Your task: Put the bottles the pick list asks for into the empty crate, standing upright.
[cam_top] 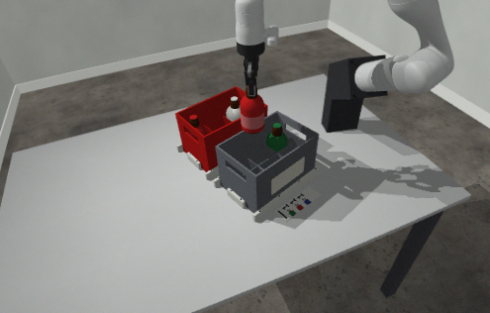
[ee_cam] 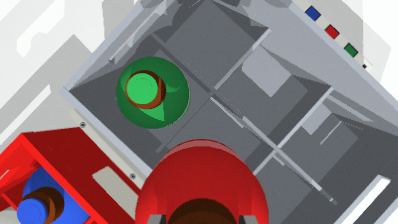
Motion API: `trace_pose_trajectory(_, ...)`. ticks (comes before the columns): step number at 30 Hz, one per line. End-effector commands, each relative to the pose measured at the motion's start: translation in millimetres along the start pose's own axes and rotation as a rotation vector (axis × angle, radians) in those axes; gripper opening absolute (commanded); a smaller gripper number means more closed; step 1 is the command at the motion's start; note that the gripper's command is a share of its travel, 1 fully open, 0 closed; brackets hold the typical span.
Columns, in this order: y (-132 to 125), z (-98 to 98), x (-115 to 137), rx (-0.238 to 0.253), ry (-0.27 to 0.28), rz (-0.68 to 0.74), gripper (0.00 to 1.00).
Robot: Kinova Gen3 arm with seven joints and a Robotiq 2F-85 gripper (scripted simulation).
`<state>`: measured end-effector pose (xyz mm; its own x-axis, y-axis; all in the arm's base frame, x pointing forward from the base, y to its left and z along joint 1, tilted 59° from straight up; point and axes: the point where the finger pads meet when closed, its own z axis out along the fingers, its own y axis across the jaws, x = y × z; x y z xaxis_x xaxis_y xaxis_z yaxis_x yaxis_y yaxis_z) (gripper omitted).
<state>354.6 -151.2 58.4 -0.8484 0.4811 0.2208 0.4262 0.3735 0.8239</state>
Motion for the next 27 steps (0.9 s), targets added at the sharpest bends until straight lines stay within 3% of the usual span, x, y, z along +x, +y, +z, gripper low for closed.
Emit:
trace_pose_trajectory(1,3.6,-0.8,3.4,0.001,-0.002,0.0,0.1)
trace_pose_trajectory(11,15.9,-0.8,16.8,0.001,-0.002,0.0,0.1)
trace_pose_trajectory(27,15.5,-0.8,17.0,0.001,-0.002,0.0,0.1)
